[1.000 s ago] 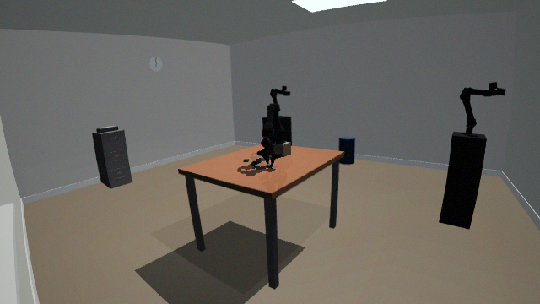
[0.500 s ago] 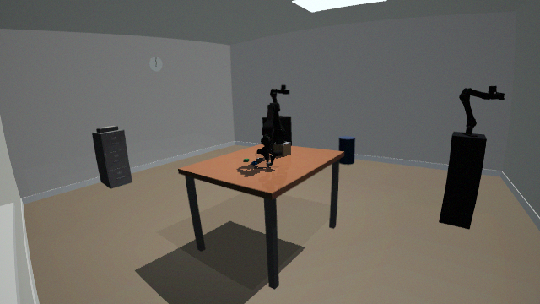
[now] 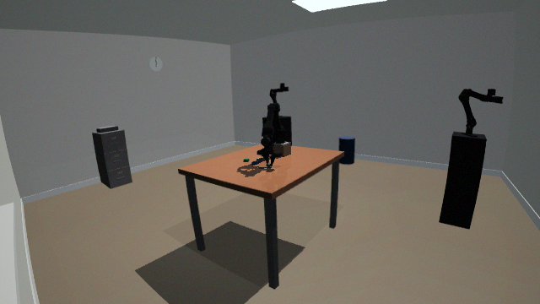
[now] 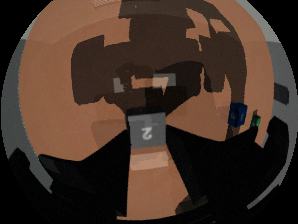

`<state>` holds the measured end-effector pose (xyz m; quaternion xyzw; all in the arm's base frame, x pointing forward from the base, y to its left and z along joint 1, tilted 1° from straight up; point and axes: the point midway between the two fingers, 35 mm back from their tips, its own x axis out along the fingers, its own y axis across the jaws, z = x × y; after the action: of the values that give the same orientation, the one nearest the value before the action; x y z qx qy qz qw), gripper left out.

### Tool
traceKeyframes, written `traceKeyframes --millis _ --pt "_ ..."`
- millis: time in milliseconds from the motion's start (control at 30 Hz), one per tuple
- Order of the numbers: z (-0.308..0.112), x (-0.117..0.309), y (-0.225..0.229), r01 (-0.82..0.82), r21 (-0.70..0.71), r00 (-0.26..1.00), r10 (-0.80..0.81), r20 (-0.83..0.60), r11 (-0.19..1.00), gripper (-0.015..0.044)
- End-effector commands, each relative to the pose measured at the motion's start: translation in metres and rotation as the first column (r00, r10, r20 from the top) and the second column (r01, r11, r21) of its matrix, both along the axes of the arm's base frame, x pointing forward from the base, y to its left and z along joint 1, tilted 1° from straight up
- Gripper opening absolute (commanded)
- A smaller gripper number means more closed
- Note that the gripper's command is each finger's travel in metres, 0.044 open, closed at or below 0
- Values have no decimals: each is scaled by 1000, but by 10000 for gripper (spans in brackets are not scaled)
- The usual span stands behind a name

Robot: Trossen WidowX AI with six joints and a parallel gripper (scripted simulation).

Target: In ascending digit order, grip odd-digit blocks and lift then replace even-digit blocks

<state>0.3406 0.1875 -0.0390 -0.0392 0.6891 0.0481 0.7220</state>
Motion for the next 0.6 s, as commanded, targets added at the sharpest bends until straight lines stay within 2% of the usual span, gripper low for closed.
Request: traceKeyframes --millis 0,300,567 --pt "-7 -1 -1 4 -4 1000 -4 -6 1000 120" --pt "-7 -1 -1 4 -4 1000 -4 -6 1000 120" --pt "-7 -1 -1 4 -4 1000 -4 -6 1000 330"
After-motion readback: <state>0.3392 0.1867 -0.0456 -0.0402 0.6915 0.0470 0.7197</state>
